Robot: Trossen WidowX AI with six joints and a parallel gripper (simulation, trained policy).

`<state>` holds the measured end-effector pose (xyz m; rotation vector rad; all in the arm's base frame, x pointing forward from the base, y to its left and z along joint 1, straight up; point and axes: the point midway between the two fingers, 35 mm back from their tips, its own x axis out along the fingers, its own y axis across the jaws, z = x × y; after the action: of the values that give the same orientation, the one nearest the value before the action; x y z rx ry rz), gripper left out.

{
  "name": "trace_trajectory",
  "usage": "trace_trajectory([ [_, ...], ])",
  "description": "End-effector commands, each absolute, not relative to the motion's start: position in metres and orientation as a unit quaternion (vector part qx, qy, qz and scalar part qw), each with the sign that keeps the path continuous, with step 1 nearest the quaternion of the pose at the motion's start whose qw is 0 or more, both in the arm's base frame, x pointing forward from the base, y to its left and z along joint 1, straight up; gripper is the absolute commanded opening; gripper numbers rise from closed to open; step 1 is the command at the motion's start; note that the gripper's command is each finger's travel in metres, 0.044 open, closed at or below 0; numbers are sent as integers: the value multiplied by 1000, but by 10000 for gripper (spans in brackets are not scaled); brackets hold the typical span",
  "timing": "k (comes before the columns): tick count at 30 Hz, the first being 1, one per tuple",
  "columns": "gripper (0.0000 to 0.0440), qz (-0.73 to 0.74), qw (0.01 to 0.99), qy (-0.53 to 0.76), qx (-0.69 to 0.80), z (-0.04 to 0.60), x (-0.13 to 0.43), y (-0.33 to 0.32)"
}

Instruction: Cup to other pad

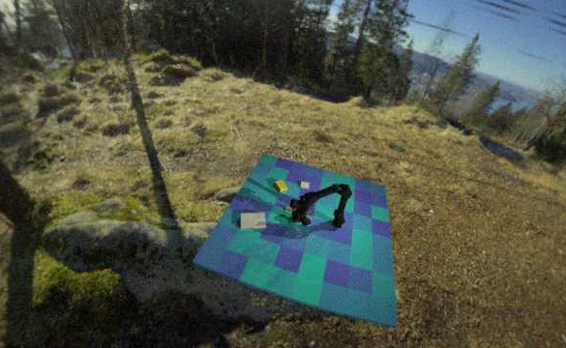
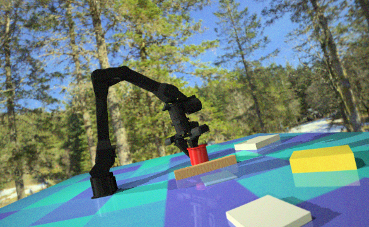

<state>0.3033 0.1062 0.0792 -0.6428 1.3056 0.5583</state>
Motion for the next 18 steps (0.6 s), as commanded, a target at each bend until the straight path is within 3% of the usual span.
trace_trajectory([
  [1,155,256,716,583,-285,84,300,107],
  [18,245,265,753,541,-263,123,291,109],
])
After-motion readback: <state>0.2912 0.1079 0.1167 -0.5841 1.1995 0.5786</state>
